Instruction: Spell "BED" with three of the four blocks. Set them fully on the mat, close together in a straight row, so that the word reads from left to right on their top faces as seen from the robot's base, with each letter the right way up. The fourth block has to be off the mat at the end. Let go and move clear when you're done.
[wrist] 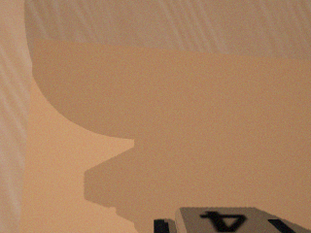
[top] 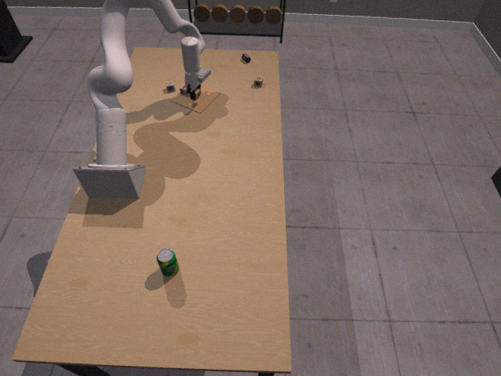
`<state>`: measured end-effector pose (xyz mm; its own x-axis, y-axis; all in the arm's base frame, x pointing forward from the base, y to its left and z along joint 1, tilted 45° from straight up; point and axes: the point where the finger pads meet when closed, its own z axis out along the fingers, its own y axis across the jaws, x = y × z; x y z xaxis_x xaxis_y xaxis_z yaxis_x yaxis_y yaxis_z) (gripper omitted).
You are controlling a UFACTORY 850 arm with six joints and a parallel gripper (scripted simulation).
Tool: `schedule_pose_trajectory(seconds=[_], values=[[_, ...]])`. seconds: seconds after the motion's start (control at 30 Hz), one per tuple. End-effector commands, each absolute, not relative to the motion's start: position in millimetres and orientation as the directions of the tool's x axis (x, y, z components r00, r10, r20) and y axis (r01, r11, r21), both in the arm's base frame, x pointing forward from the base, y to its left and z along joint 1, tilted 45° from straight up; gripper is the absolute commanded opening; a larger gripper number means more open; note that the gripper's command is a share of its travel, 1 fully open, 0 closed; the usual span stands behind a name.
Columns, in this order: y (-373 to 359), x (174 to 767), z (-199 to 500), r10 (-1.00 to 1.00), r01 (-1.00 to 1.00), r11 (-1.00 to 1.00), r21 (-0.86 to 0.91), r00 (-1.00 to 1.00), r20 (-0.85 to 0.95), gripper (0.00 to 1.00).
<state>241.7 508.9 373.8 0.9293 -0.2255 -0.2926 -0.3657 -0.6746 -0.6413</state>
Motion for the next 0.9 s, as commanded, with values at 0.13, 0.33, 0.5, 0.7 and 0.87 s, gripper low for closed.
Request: schedule_pose_trajectory(seconds=[0.13, 0.33, 0.5, 0.7, 0.87], values=[[509, 242, 375, -0.225, -0.365, -0.674, -0.642, 0.929, -0.292, 0.62], [509, 242, 375, -0.225, -0.365, -0.674, -0.642, 0.929, -0.292, 0.62], [509, 242, 375, -0.225, -0.365, -0.674, -0.642, 0.929, -0.292, 0.62], [504, 242, 379, -0.225, -0.365, -0.674, -0.642, 0.929, -0.292, 0.62], [491, 243, 393, -0.225, -0.365, -0.674, -0.642, 0.929, -0.292, 0.62]])
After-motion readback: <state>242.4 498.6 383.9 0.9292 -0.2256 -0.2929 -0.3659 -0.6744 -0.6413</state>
